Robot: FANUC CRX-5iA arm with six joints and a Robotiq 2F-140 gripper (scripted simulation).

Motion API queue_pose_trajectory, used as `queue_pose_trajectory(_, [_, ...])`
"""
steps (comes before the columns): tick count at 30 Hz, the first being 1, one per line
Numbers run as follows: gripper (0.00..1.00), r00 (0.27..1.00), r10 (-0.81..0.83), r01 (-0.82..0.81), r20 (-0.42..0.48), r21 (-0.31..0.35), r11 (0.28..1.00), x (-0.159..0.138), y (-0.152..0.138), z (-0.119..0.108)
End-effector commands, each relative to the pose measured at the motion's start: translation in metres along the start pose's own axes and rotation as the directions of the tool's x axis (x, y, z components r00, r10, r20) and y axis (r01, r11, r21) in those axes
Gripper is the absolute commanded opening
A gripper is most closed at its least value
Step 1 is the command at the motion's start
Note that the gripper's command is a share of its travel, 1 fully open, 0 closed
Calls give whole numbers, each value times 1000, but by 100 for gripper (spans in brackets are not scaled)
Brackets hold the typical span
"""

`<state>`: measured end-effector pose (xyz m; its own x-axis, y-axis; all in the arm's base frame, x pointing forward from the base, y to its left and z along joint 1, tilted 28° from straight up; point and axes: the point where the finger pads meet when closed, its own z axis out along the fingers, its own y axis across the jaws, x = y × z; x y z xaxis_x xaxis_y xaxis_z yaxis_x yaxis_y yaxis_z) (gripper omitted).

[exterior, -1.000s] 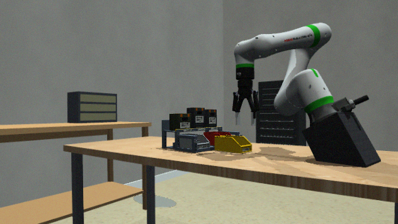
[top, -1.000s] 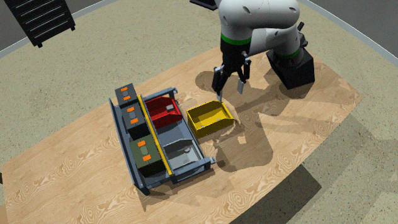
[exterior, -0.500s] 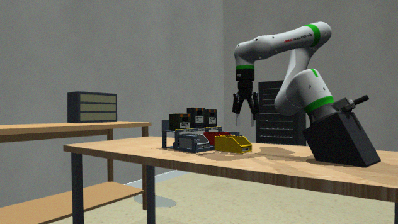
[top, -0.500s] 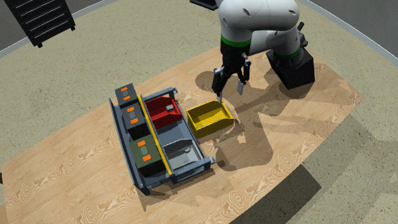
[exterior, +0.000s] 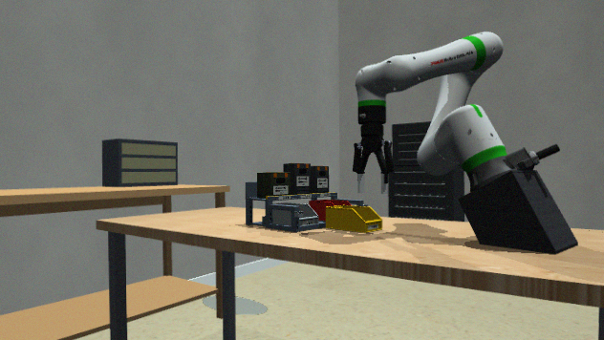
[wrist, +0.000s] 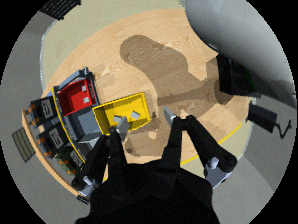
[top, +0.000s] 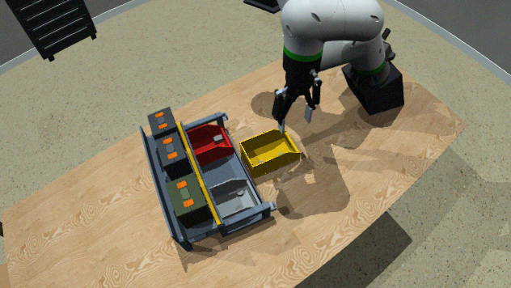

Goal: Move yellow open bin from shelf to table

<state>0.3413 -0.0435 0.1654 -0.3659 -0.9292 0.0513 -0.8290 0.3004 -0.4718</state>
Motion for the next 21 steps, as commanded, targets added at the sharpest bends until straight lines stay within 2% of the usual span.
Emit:
queue_pose_trajectory(1, [57, 1000, 0, 0, 0, 0, 1000, 0, 0, 1])
queue_pose_trajectory(21, [57, 1000, 0, 0, 0, 0, 1000, 0, 0, 3])
